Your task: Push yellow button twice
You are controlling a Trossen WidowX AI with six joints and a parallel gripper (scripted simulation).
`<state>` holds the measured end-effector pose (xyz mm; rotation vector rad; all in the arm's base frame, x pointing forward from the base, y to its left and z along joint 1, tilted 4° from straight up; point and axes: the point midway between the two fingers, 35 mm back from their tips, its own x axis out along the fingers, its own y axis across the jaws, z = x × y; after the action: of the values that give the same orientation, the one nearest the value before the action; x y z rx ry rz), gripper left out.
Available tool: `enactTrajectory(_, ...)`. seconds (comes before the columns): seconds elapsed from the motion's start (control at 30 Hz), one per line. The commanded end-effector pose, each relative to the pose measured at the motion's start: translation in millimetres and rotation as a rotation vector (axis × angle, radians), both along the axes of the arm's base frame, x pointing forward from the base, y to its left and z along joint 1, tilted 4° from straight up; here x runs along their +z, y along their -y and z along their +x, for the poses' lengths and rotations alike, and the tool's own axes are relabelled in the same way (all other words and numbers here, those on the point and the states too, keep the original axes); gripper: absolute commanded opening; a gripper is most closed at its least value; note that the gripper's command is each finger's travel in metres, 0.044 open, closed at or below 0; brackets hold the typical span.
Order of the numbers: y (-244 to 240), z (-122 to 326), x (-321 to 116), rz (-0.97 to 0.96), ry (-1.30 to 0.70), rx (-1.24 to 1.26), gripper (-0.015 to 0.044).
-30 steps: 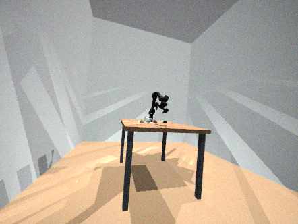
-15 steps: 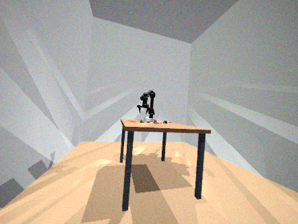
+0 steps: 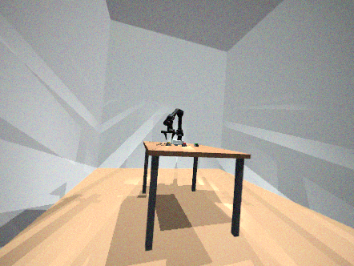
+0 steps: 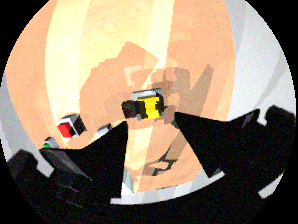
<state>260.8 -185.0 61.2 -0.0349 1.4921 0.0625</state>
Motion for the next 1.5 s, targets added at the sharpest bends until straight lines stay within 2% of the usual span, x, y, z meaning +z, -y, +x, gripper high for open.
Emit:
enactTrajectory(0.0, 1.0, 2.9, 0.0, -0.009, 0.019, -0.003, 0.0111)
enactTrajectory(0.13, 1.0, 2.9, 0.0, -0.009, 0.019, -0.003, 0.002)
enactTrajectory(1.47, 0.5, 6.2, -34.8, -0.009, 0.019, -0.003, 0.002)
